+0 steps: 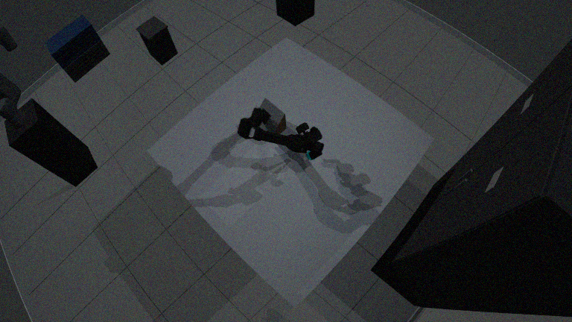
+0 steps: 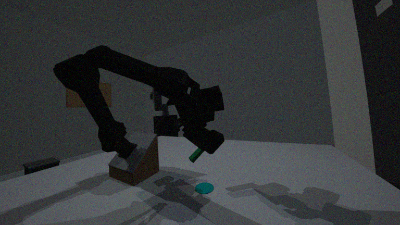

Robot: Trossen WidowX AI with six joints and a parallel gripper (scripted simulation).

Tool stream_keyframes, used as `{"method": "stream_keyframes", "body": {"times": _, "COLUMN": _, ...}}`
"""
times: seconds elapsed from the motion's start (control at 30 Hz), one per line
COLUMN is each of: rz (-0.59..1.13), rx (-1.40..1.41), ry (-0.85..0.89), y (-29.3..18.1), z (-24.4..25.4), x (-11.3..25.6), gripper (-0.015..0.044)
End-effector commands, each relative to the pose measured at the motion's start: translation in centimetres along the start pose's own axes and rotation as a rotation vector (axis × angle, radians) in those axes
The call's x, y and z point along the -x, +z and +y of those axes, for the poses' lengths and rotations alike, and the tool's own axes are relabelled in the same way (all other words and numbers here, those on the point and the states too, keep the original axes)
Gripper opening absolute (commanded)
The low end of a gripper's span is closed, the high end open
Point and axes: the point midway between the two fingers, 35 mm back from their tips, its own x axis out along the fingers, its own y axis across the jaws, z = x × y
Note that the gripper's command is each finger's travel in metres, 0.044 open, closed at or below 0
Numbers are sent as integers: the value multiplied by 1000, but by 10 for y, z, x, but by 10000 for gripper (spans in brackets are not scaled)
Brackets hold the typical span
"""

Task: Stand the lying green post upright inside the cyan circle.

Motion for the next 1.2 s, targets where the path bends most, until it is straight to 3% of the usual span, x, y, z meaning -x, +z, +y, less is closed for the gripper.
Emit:
{"method": "stream_keyframes", "body": {"times": 0.0, "rz": -37, "rx": 6, "ry": 12, "y": -1, "z": 1, "x": -1, "gripper": 23}}
{"method": "stream_keyframes", "body": {"times": 1.17, "rz": -299, "rx": 40, "ry": 31, "y": -2, "z": -1, "x": 1, "gripper": 23}}
